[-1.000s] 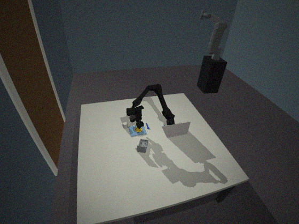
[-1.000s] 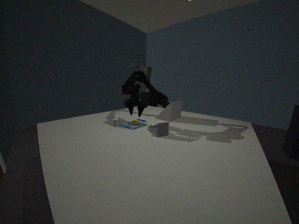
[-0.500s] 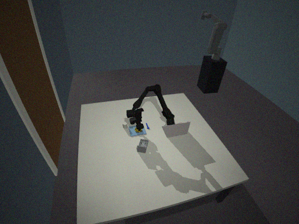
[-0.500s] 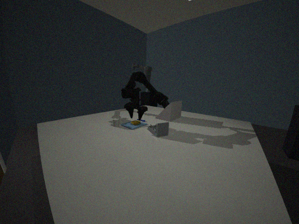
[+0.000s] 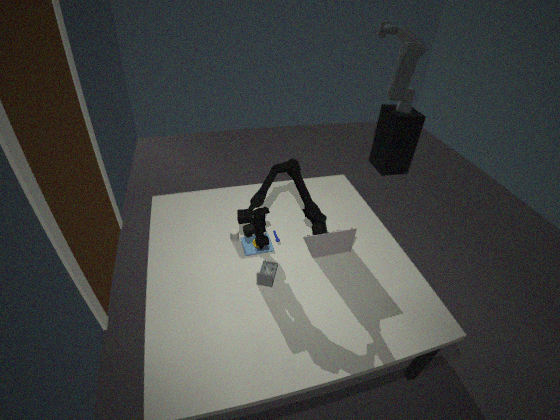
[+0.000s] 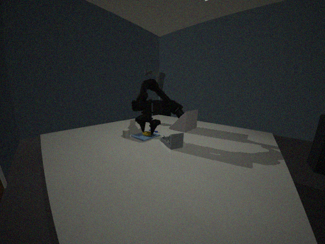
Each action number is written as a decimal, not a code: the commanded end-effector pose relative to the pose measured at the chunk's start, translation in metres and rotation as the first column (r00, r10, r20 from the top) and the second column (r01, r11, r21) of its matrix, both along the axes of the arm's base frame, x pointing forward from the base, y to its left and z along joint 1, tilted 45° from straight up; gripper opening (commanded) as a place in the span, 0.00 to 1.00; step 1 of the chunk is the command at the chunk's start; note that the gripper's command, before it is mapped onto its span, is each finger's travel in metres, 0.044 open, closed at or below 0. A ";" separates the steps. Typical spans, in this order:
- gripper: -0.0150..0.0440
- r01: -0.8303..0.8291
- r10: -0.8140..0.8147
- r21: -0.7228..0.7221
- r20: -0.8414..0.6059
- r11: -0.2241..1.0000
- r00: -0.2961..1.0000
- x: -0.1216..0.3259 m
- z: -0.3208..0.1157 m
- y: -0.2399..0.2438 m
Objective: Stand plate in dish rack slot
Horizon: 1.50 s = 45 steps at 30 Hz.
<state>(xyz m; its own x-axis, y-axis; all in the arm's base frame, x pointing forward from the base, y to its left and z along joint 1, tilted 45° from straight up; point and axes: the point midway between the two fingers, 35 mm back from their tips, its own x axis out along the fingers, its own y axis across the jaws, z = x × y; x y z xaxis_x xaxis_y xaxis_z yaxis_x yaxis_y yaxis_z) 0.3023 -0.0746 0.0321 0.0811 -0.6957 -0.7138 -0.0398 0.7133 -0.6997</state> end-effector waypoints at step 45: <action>0.25 -0.008 0.008 0.019 -0.001 1.000 1.000 0.008 0.050 0.062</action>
<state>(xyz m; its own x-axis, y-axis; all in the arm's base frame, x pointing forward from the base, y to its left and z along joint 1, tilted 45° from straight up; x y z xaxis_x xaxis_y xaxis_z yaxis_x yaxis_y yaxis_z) 0.3097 -0.0233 0.0739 0.0817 -0.6857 -0.7233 -0.0474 0.7222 -0.6901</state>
